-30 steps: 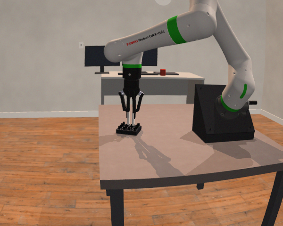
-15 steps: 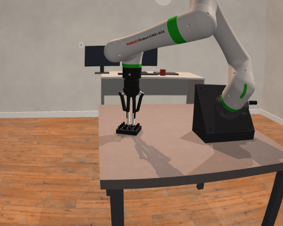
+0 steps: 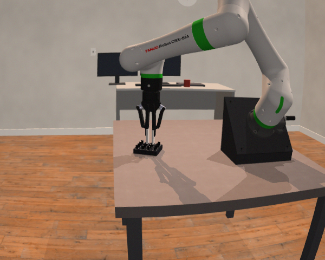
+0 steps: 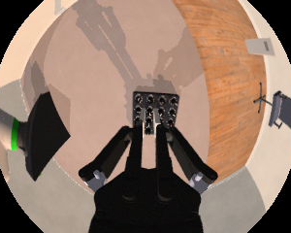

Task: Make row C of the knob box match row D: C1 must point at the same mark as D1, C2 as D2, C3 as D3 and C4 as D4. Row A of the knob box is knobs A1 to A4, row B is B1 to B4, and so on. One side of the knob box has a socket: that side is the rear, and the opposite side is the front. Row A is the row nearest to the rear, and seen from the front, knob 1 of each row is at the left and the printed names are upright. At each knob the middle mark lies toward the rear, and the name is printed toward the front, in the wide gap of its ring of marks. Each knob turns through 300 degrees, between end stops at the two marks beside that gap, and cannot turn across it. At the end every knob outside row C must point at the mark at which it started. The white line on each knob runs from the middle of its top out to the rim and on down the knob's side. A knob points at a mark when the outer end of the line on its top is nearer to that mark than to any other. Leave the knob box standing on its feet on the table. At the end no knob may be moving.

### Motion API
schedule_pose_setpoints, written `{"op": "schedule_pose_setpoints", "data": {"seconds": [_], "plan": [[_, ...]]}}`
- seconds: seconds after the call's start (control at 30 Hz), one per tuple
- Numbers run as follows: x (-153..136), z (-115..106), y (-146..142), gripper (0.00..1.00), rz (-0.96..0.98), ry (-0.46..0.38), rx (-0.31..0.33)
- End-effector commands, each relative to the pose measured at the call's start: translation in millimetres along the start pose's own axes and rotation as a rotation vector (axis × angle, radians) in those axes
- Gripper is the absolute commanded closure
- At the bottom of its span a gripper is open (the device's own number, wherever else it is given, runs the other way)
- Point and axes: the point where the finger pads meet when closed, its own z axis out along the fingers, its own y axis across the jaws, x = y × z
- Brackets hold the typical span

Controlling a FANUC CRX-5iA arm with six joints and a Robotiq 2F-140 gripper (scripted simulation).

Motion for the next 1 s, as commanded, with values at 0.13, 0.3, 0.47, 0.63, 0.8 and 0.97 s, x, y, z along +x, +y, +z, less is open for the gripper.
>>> {"op": "schedule_pose_setpoints", "data": {"seconds": [0.13,0.3,0.47,0.63,0.8,0.97], "plan": [[0,0,0,0.88,0.000,0.000,0.000],[0,0,0,0.88,0.000,0.000,0.000],[0,3,0,0.88,0.000,0.000,0.000],[0,7,0,0.88,0.000,0.000,0.000],[0,9,0,0.88,0.000,0.000,0.000],[0,12,0,0.88,0.000,0.000,0.000]]}}
